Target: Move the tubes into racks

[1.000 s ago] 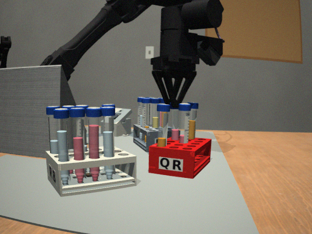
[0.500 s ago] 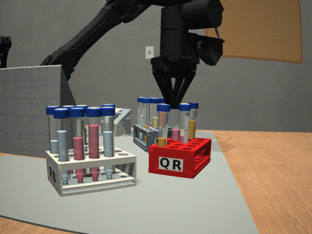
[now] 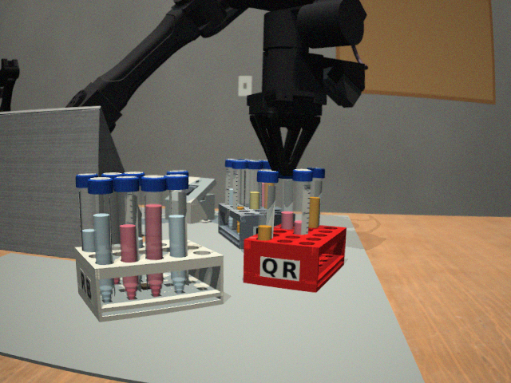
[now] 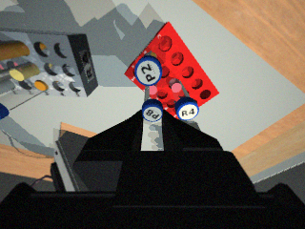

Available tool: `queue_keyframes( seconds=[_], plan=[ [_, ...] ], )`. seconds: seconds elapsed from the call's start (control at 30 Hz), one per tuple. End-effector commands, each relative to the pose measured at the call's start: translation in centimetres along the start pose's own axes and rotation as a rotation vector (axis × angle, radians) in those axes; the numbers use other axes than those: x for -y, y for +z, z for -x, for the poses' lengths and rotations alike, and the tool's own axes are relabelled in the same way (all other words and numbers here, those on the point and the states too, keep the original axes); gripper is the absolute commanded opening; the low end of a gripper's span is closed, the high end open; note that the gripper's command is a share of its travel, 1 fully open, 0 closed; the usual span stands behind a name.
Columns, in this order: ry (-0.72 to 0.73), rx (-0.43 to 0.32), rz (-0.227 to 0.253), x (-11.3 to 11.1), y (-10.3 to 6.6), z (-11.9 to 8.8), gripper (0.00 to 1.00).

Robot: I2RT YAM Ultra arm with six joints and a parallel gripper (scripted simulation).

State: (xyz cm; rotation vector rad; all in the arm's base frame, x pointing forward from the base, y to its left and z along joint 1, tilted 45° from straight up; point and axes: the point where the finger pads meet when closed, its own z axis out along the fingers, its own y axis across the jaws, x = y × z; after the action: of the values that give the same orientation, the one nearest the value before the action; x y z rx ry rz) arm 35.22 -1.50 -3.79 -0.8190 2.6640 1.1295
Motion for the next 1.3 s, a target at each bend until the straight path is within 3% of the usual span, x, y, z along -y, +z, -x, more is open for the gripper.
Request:
queue_keyframes(
  seconds=[0.0, 0.13, 1.27],
  plan=[
    [-0.002, 0.017, -0.007, 0.1, -0.4, 0.3, 0.0],
    [-0.019, 0.04, -0.026, 0.1, -1.9, 1.0, 0.0],
    [-0.018, 0.025, -0.033, 0.1, -4.9, 0.3, 0.0]
  ],
)
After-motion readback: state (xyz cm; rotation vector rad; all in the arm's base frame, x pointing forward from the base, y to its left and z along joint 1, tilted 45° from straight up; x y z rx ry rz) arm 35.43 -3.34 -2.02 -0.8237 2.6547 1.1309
